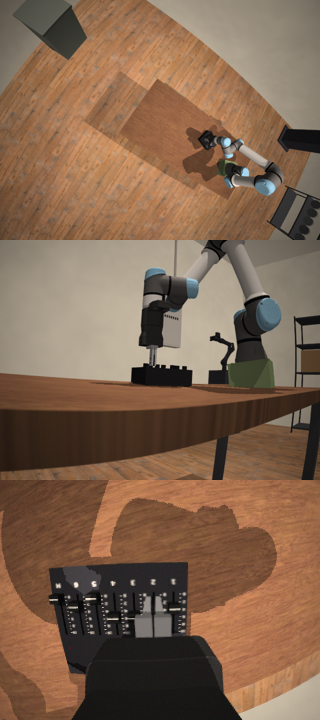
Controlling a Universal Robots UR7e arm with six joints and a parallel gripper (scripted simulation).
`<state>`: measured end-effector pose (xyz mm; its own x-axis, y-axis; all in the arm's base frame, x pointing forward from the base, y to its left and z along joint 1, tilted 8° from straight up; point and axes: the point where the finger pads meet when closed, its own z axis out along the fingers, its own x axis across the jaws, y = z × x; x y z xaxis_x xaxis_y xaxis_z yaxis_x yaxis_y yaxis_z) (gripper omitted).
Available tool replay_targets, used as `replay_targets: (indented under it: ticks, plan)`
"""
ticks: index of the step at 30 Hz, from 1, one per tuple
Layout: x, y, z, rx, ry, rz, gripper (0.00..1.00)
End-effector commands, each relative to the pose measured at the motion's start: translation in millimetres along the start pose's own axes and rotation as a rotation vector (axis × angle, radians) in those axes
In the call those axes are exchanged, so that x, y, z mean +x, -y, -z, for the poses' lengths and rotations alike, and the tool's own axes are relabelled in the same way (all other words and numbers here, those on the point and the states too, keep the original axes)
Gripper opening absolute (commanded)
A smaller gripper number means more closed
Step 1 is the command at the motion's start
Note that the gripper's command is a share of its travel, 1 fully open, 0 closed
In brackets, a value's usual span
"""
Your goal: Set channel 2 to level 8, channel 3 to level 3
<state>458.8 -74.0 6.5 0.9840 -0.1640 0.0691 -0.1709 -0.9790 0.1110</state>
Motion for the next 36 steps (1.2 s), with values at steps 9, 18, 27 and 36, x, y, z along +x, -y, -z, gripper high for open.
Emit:
replay_targets:
  ticks: [9, 18, 27, 36]
  plan:
    - [0.4, -6.5, 0.4, -0.001, -0.001, 0.0, 0.0]
    - [0.4, -8.4, 0.4, -0.001, -0.001, 0.0, 0.0]
    - [0.4, -8.6, 0.4, -0.001, -0.001, 0.0, 0.0]
    - [0.4, -8.6, 0.4, -0.001, -0.001, 0.0, 0.0]
